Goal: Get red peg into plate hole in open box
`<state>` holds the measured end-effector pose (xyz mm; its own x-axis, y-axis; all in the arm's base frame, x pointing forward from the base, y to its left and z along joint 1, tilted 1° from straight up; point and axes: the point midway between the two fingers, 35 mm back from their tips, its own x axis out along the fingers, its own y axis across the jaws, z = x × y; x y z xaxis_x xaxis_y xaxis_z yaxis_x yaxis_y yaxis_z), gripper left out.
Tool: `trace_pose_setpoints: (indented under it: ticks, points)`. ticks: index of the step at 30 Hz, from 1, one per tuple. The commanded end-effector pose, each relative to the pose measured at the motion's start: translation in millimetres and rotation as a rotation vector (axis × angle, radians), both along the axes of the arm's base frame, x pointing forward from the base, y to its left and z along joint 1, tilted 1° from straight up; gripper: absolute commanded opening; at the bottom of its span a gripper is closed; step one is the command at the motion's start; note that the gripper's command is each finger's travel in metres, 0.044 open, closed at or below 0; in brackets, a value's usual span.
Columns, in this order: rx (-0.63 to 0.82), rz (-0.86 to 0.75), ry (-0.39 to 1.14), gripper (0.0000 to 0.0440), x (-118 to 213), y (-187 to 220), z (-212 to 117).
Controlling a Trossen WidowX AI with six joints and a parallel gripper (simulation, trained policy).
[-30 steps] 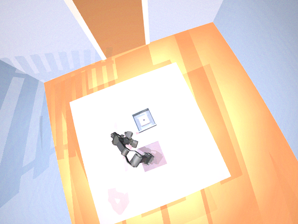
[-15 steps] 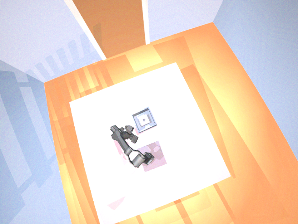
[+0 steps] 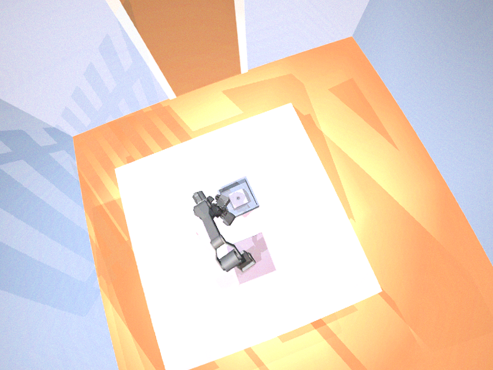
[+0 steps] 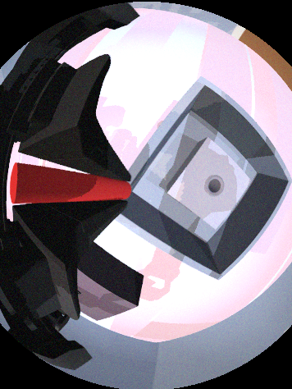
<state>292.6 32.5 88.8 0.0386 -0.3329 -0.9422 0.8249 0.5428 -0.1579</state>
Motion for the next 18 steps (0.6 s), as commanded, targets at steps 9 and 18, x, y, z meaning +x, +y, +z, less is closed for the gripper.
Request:
trace_pose_setpoints:
  ticks: [9,18]
  points:
    - [0.024,-0.021,-0.027,0.0,37,-49,-12]
    - [0.074,0.028,-0.024,0.0,57,-77,-32]
